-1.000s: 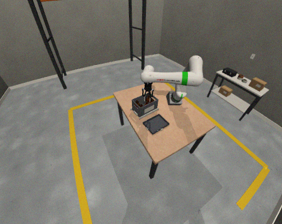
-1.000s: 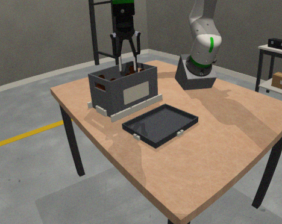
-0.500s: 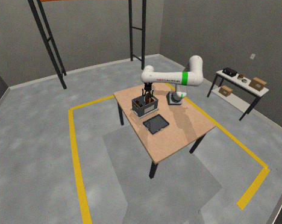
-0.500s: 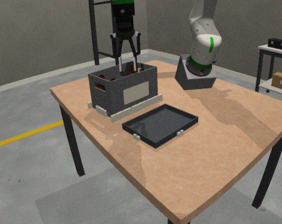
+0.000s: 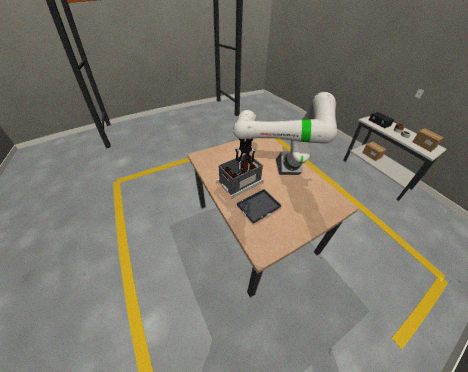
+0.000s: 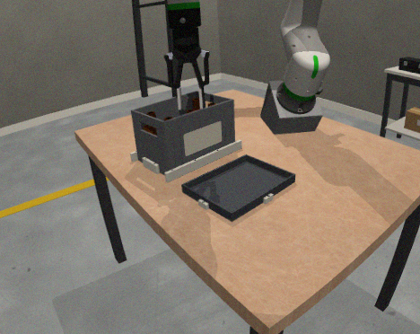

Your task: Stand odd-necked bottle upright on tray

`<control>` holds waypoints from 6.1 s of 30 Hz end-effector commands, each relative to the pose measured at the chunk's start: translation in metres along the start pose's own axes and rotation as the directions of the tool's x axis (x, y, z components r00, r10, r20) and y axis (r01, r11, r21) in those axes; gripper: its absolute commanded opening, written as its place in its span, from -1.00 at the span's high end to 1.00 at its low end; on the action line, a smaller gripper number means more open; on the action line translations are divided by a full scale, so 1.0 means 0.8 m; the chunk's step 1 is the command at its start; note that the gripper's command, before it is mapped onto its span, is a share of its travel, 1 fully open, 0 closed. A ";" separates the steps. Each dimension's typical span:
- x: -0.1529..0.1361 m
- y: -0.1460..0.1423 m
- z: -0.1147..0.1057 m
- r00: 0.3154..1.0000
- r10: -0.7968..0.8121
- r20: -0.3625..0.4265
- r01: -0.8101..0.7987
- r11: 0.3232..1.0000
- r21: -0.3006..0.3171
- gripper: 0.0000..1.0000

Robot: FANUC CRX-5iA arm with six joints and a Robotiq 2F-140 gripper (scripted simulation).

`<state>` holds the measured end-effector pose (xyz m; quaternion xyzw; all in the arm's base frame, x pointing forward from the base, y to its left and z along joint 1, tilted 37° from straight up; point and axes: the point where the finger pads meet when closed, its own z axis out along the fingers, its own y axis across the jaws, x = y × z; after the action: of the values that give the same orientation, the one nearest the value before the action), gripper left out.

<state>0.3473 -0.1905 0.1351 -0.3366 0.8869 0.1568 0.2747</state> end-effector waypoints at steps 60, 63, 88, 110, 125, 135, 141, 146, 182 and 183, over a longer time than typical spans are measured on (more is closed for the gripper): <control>0.000 -0.001 0.036 1.000 0.000 0.000 0.000 1.000 0.001 0.12; 0.000 -0.001 0.036 1.000 0.000 0.000 0.000 1.000 0.001 0.12; 0.000 -0.001 0.036 1.000 0.000 0.000 0.000 1.000 0.001 0.80; 0.000 -0.001 0.036 1.000 0.000 0.000 0.000 1.000 0.001 0.80; 0.000 -0.001 0.036 1.000 0.000 0.000 0.000 1.000 0.001 0.80; 0.000 -0.001 0.036 1.000 0.000 0.000 0.000 1.000 0.001 0.80; 0.000 -0.001 0.036 1.000 0.000 0.000 0.000 1.000 0.001 0.80; 0.000 -0.001 0.036 1.000 0.000 0.000 0.000 1.000 0.001 0.12; 0.000 -0.001 0.036 1.000 0.000 0.000 0.000 1.000 0.001 0.12; 0.000 -0.001 0.035 1.000 0.000 0.000 0.000 1.000 0.001 0.12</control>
<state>0.3585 -0.1770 0.1116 -0.3366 0.8869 0.1568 0.2747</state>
